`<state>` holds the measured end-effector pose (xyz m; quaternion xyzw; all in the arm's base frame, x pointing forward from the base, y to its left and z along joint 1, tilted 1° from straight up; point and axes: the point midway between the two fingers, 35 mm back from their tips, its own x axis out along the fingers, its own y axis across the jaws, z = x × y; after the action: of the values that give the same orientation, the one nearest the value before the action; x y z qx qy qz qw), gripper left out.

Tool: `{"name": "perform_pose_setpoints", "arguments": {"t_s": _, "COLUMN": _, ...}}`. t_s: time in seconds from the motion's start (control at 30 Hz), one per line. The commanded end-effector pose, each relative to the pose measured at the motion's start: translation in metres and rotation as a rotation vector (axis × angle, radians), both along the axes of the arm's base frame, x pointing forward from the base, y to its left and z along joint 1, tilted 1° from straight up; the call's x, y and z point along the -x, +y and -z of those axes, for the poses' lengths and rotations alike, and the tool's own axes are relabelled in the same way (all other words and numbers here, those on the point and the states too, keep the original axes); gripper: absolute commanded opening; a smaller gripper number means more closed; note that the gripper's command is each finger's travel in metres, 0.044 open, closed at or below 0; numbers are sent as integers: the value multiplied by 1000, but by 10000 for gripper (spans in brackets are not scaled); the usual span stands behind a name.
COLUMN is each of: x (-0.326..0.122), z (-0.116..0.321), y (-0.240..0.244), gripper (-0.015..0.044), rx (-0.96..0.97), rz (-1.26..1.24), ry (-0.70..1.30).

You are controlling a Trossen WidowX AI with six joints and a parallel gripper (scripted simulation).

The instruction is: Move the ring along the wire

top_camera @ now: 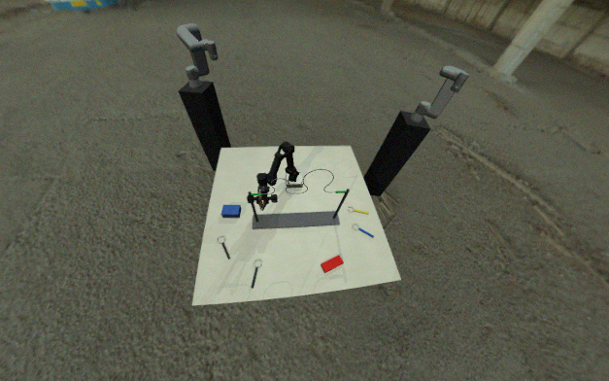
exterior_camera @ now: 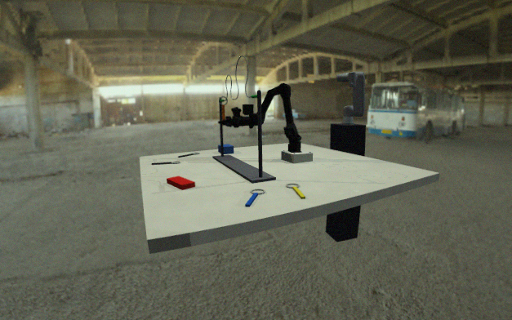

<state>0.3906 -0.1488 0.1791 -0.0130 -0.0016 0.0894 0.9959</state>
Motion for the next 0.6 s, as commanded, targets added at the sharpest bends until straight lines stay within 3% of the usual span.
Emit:
{"name": "perform_pose_setpoints", "arguments": {"t_s": 0.0, "x": 0, "z": 0, "y": 1, "gripper": -150, "rx": -4, "rz": 4, "ry": 1}}
{"name": "perform_pose_setpoints", "arguments": {"t_s": 0.57, "x": 3, "z": 0, "y": 19, "gripper": -150, "rx": -9, "rz": 5, "ry": 2}}
